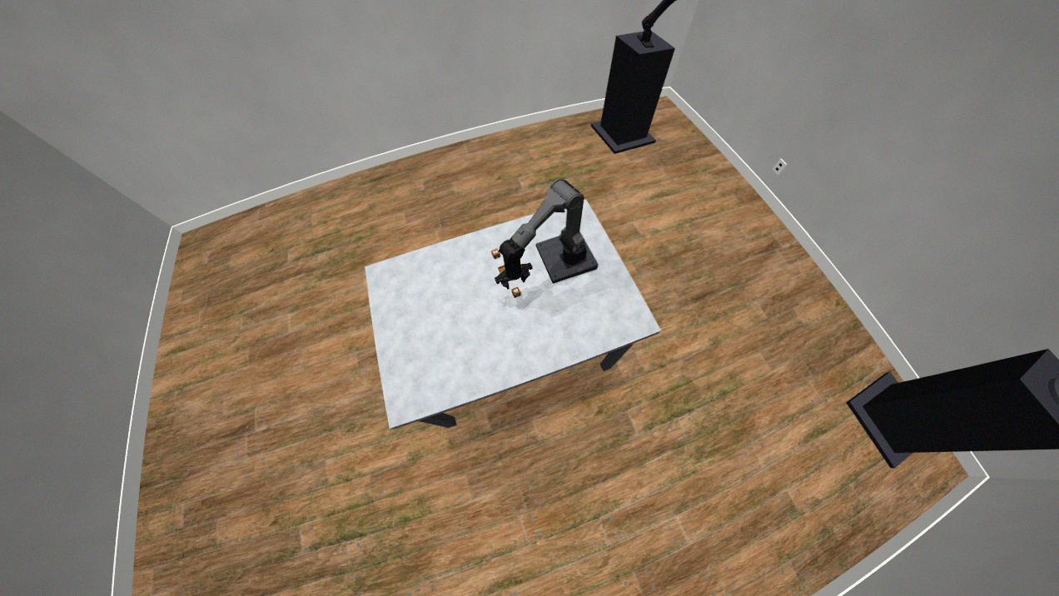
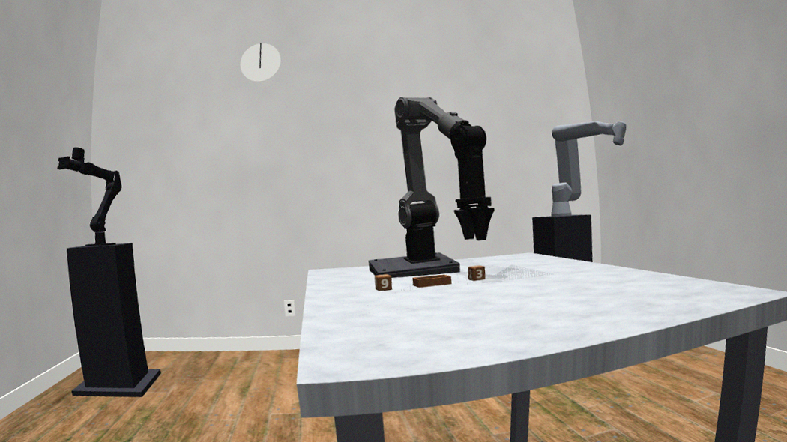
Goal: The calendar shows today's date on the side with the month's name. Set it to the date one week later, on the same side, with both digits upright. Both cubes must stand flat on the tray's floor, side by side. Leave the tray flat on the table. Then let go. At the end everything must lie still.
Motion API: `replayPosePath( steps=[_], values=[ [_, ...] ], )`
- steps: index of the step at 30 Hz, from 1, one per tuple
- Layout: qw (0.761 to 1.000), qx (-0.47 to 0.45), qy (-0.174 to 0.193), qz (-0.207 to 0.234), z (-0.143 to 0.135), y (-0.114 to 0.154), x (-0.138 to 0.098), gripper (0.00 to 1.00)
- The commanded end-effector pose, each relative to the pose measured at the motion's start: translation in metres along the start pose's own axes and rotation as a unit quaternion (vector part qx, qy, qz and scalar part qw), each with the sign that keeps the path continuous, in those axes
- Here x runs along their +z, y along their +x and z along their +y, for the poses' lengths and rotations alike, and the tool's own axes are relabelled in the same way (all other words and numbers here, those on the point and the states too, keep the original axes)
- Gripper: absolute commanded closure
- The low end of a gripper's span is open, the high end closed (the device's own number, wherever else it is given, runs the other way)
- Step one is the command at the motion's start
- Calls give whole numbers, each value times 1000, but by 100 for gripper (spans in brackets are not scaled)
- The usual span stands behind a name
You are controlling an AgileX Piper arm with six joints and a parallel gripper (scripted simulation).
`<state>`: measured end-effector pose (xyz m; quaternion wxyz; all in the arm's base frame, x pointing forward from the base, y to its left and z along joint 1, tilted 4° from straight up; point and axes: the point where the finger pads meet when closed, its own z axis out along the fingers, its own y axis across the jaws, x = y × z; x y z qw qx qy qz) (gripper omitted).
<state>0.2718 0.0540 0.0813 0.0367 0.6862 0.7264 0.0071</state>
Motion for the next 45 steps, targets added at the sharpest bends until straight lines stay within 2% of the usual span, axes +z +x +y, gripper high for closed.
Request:
replayPosePath(
  steps=[1,45],
  values=[
    [1000,0,-1,0,0,0,-1,41],
    [1000,0,1,0,0,0,5,41]
  ],
)
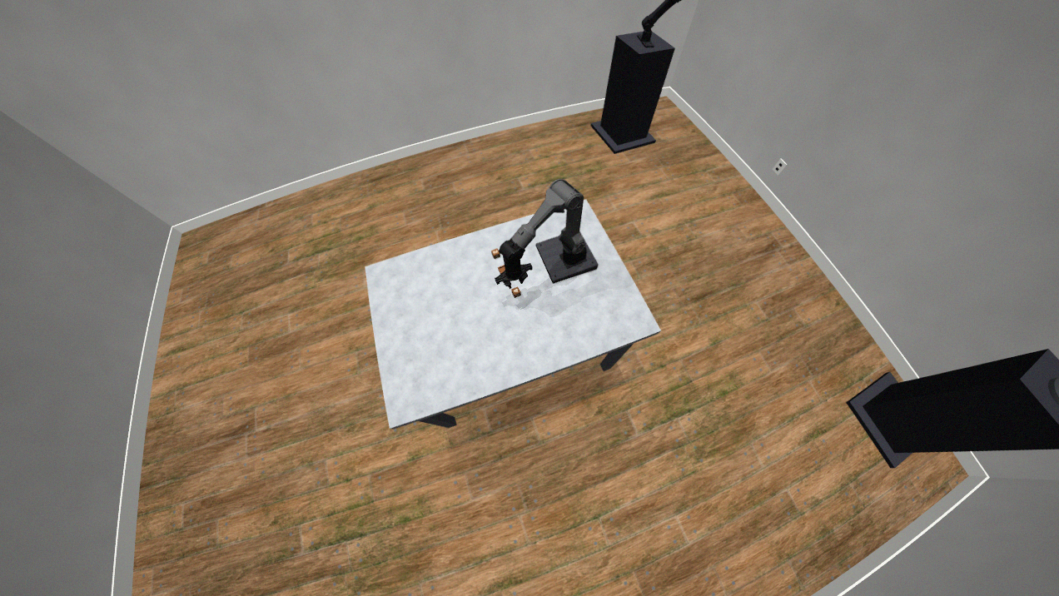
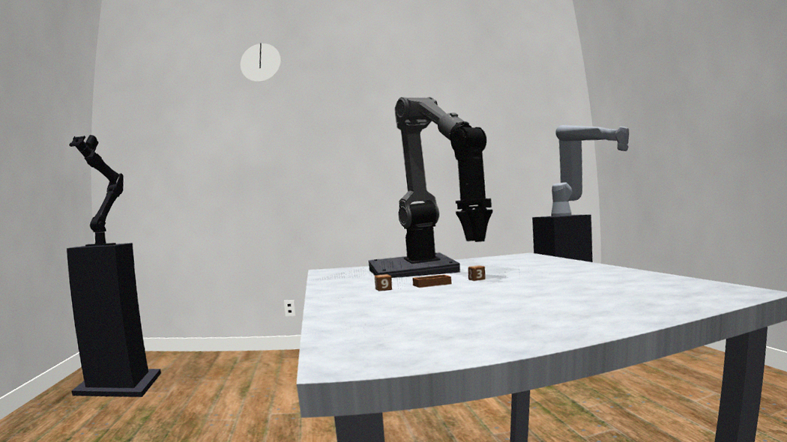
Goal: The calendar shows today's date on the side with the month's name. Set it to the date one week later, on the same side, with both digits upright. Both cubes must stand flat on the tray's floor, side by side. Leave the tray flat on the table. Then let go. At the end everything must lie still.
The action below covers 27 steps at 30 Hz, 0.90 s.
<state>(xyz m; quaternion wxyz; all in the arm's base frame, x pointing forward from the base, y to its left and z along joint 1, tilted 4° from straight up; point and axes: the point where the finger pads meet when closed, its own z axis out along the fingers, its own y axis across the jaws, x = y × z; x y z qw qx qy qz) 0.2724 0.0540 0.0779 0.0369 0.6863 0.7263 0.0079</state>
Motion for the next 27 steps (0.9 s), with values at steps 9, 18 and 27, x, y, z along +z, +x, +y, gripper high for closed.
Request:
replayPosePath(
  steps=[9,18,27],
  values=[
    [1000,0,2,-1,-1,-1,13,41],
    [1000,0,2,-1,-1,-1,24,41],
    [1000,0,2,-1,-1,-1,37,41]
  ],
)
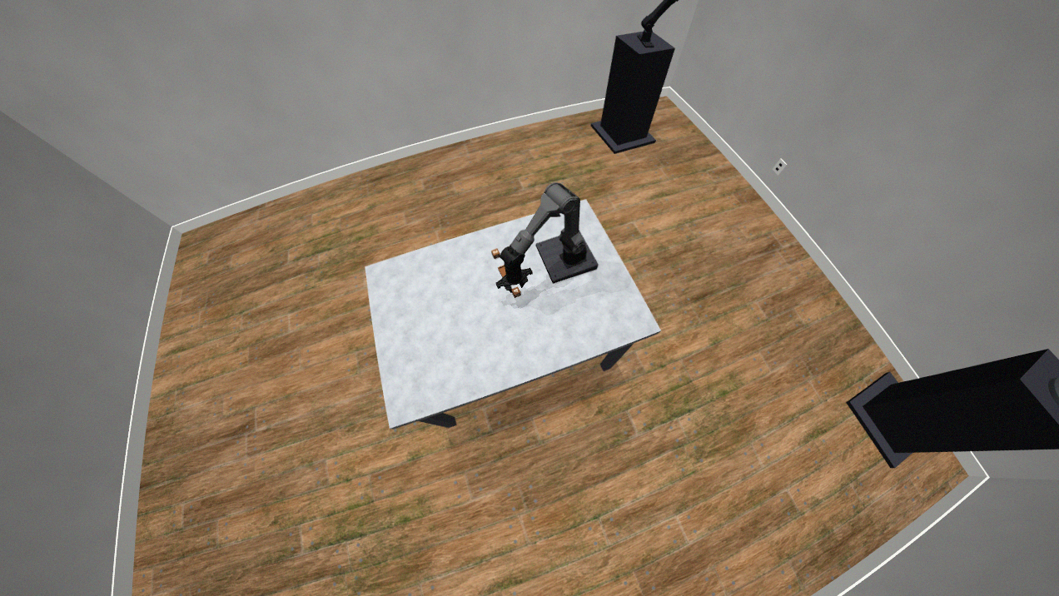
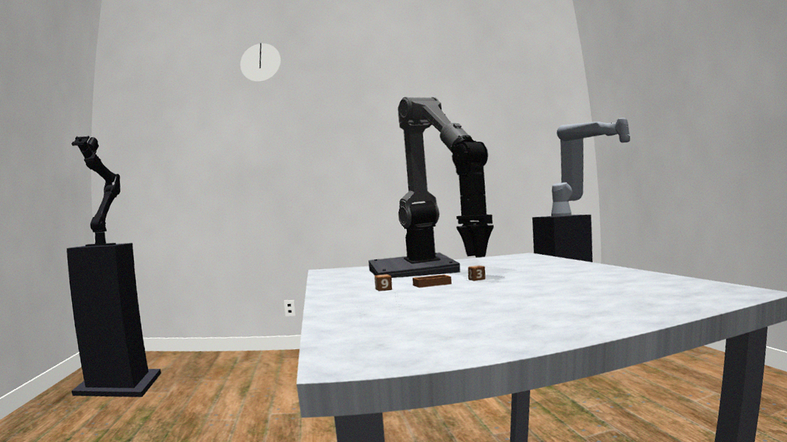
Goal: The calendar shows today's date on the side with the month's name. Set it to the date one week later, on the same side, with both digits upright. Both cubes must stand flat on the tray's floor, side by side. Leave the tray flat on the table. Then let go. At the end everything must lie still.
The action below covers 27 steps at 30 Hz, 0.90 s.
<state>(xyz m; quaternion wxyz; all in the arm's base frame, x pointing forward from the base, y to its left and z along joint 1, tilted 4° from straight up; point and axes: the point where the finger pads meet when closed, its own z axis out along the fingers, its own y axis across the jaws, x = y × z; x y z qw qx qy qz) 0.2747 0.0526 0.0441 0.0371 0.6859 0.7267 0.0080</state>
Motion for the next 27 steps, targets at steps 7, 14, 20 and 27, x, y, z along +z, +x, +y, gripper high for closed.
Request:
replayPosePath(
  steps=[7,14,20,27],
  values=[
    [1000,1,2,-1,-1,0,9,41],
    [1000,1,2,-1,-1,0,14,41],
    [1000,1,2,-1,-1,0,15,41],
    [1000,1,2,-1,-1,0,15,41]
  ],
)
